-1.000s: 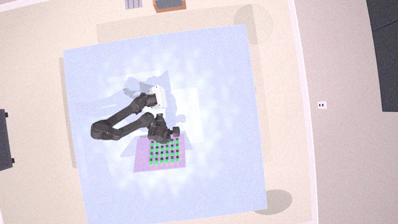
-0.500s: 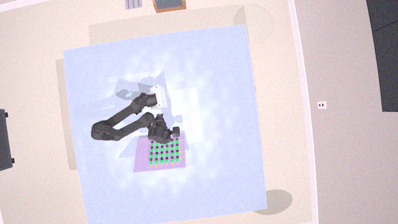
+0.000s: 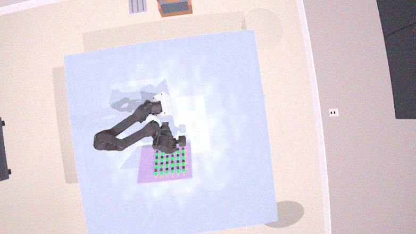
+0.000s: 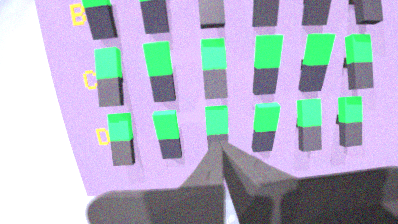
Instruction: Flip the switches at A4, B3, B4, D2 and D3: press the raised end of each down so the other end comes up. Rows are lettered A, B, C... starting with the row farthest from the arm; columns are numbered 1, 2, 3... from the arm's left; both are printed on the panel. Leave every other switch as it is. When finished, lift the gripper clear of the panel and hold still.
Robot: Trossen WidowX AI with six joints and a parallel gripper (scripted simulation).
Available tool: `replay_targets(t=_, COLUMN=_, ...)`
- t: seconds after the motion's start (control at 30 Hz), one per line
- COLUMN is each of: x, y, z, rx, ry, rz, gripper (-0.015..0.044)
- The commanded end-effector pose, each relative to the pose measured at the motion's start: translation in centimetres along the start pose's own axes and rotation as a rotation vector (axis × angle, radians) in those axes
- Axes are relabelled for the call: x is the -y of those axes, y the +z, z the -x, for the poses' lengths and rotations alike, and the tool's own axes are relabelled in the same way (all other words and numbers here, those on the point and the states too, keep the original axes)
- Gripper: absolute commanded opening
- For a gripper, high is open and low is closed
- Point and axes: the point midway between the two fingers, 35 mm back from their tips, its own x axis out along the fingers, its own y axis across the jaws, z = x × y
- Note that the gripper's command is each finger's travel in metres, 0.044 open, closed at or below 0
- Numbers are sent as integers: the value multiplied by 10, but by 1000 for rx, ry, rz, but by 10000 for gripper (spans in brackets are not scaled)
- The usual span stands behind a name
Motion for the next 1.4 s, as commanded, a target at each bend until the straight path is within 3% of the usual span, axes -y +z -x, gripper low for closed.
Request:
replay_targets(t=0.0, x=-1, y=0, z=-1, rx=0, ry=4, rz=4, gripper=0)
replay_targets(t=0.37, x=-3, y=0, z=2, rx=-5, ry=7, rz=-2, gripper=0)
replay_targets(t=0.73, x=-2, y=3, z=63, rx=-28, ry=10, rz=2, gripper=0)
replay_targets(t=1.1, x=-2, y=4, z=64, rx=-28, ry=9, rz=2, gripper=0)
replay_targets(t=1.37, x=15, y=74, z=69, rx=-26, ry=8, rz=1, gripper=0)
